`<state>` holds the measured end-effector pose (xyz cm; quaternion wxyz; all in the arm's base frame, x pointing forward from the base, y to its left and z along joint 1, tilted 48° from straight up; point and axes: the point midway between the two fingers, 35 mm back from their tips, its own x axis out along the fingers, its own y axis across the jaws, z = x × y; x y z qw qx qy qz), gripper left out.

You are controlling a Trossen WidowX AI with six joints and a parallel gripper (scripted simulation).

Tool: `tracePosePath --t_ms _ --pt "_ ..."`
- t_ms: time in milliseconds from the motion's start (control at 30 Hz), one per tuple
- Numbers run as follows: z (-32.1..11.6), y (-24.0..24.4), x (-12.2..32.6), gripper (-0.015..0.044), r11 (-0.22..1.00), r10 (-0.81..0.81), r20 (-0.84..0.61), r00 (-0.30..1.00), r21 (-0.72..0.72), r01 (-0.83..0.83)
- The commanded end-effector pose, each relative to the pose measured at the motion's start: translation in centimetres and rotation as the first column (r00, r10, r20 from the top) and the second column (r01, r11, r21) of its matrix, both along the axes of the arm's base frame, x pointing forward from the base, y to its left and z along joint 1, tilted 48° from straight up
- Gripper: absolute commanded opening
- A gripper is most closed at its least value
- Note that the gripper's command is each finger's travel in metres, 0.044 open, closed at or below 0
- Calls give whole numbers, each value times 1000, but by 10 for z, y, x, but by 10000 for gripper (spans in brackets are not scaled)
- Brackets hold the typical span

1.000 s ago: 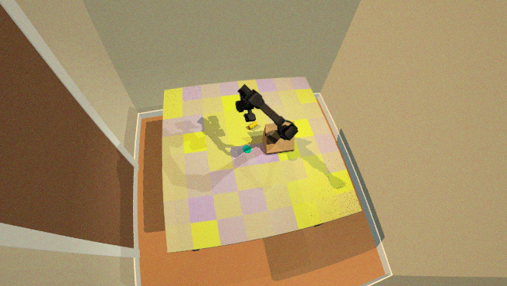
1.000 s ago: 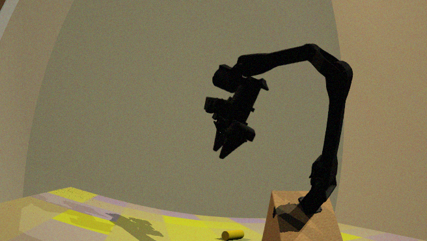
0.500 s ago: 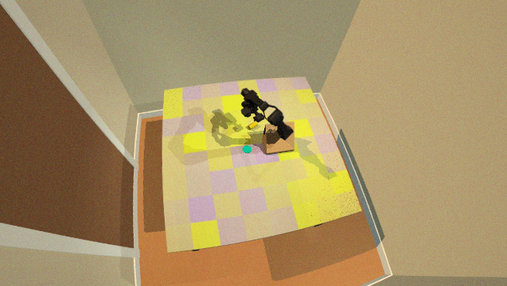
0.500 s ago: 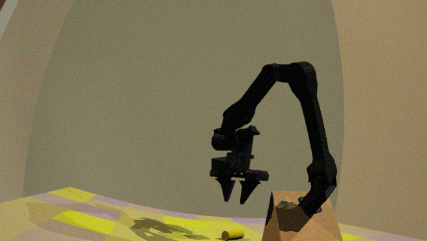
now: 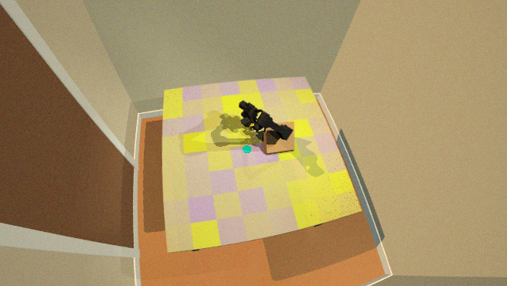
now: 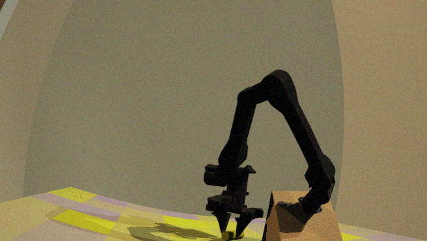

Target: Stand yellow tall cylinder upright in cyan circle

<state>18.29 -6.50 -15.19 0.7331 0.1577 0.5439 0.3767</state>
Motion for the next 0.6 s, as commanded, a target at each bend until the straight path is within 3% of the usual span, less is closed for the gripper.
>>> tracePosePath --t_ms 0,167,567 --pt "-3 1 2 231 1000 -14 8 1000 -3 14" --pt "-3 1 2 105 1000 -14 8 1000 -3 14" --pt "5 -14 8 105 998 -58 1 998 -16 58"
